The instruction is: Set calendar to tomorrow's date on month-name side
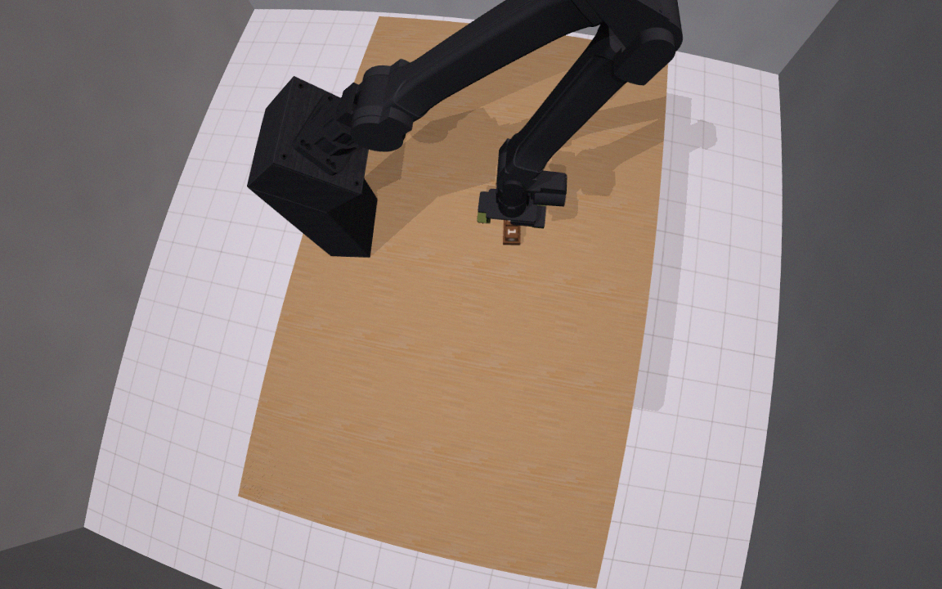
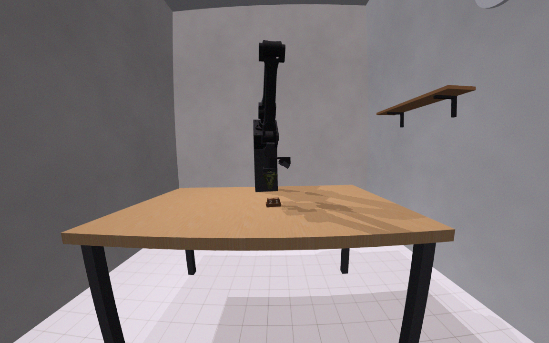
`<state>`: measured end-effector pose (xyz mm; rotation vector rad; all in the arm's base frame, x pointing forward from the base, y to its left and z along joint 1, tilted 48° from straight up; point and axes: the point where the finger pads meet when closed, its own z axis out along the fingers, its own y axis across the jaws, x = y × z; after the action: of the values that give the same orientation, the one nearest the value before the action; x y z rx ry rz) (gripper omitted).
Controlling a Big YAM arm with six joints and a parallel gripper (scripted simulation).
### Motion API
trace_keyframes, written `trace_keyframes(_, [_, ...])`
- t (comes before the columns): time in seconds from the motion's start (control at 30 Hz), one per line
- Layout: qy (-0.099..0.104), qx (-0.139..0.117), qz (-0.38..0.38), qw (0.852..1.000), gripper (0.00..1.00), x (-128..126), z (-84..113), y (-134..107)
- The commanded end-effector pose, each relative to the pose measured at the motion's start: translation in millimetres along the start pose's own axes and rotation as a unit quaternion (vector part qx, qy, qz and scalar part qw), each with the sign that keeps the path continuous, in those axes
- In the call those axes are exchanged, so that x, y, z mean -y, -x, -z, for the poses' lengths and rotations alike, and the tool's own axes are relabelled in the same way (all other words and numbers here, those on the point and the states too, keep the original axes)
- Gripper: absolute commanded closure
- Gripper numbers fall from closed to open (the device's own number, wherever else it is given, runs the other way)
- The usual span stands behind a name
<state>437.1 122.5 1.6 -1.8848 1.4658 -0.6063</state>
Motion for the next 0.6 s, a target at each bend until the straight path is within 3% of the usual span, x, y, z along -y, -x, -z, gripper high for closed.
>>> trace_keyframes(0.0, [-0.011,0.003,0.045,0.999,0.0,7.2,5.1,4.2])
trace_keyframes(0.03, [-0.01,0.003,0.045,0.999,0.55,6.1,5.3,4.1])
trace_keyframes(0.57, [-0.01,0.003,0.044,0.999,0.55,5.3,5.5,4.1])
